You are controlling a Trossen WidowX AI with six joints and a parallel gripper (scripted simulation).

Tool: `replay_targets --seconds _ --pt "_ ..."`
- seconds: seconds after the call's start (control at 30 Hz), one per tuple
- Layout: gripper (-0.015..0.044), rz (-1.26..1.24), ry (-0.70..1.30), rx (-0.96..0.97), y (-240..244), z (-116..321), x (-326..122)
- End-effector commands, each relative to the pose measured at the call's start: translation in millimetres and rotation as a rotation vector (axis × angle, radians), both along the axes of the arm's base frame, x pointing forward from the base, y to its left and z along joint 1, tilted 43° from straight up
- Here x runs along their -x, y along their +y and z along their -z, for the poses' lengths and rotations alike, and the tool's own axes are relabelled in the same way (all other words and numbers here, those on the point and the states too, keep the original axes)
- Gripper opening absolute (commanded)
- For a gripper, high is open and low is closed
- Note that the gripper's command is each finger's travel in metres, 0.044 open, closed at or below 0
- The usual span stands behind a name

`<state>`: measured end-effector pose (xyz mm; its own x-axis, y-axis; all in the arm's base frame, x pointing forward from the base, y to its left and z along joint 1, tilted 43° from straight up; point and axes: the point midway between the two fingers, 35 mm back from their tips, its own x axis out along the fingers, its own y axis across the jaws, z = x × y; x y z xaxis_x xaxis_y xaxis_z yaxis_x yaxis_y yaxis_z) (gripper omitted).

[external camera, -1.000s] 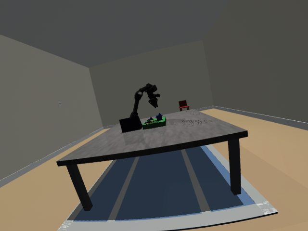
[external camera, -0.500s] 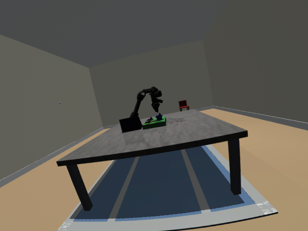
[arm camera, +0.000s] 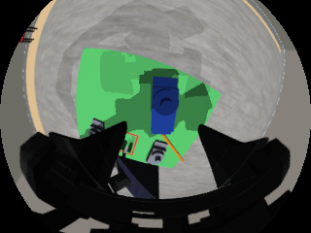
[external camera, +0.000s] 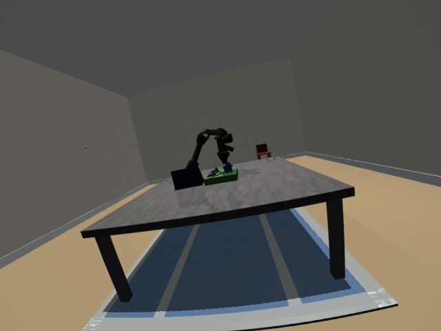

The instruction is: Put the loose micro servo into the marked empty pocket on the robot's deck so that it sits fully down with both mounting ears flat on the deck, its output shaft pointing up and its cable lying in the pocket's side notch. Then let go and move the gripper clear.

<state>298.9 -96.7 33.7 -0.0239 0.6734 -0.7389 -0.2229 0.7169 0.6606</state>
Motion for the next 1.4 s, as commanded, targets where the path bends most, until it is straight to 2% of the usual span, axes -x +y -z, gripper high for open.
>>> replay_targets --seconds 0.0,0.33,0.73,0.9,1.03,1.37 --pt "0.044 0.006 -0.001 -0.003 3.6 2.9 0.0" --pt "0.044 0.006 -0.001 -0.004 12.8 12.8 0.3" --pt "0.0125 0.006 -0.001 -0.004 12.8 12.8 0.3" --pt "0.0092 0.006 -0.001 -0.004 12.8 12.8 0.3" --pt "0.0 0.006 -0.001 -0.003 8.1 7.9 -0.1" --pt "0.0 0.006 0.0 -0.003 -4.2 -12.3 1.5"
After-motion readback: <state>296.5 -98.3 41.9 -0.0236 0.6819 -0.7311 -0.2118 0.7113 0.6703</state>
